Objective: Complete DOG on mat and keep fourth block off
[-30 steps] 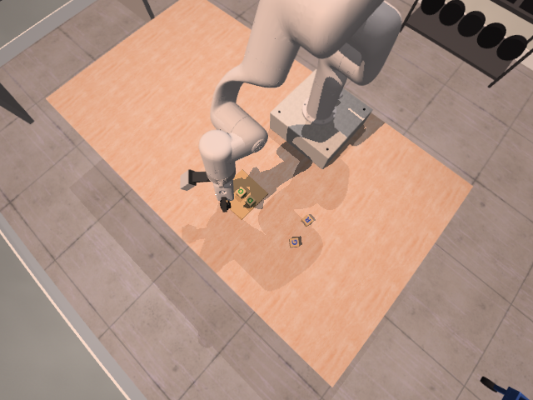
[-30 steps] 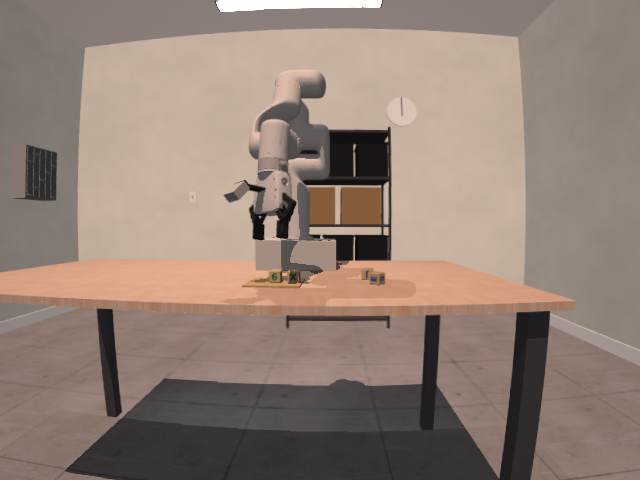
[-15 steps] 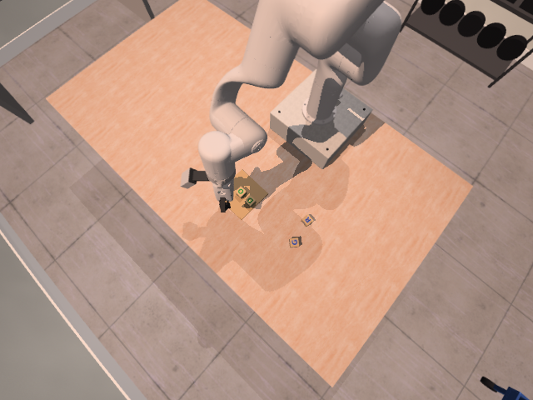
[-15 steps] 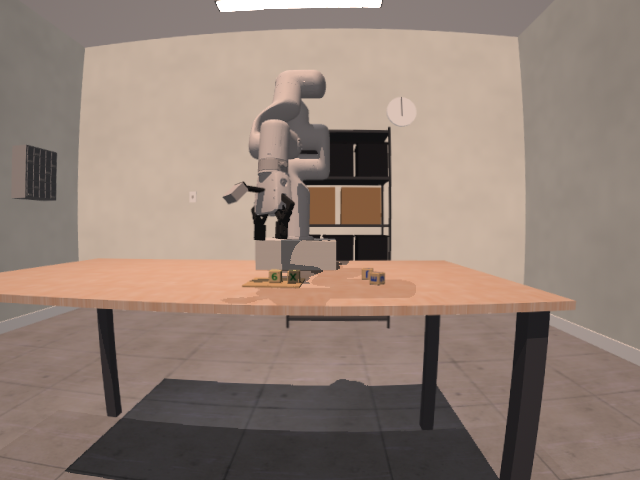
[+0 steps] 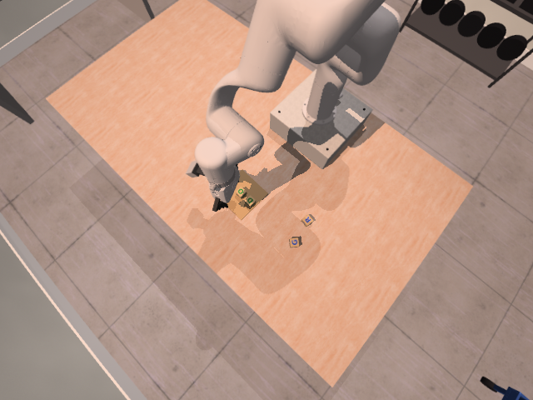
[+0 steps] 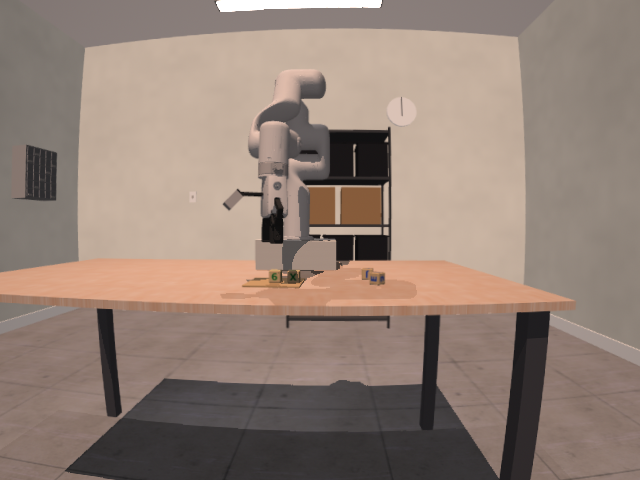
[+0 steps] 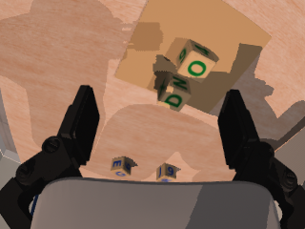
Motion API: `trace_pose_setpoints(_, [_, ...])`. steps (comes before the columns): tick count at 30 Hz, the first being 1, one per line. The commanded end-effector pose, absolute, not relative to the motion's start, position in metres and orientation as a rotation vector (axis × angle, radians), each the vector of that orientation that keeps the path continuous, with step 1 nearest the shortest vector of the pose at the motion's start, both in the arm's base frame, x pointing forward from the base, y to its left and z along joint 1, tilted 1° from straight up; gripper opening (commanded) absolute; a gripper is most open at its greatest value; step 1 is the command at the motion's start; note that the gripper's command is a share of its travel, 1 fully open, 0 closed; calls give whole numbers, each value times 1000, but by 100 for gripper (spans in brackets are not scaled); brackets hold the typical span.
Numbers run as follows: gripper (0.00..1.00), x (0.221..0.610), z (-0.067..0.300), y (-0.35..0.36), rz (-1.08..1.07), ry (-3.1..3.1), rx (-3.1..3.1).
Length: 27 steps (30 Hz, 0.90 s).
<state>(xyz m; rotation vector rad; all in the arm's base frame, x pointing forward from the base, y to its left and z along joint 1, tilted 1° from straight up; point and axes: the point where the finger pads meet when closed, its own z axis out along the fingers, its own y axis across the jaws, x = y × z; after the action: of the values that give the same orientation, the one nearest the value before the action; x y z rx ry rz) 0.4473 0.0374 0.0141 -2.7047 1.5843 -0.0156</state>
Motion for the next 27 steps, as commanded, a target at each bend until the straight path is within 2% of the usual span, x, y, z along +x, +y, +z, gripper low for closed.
trace_pose_setpoints(1, [100,445,13,38,23,1773,-2608])
trace_pose_setpoints(27, [100,425,4,40,155,2674,-1929])
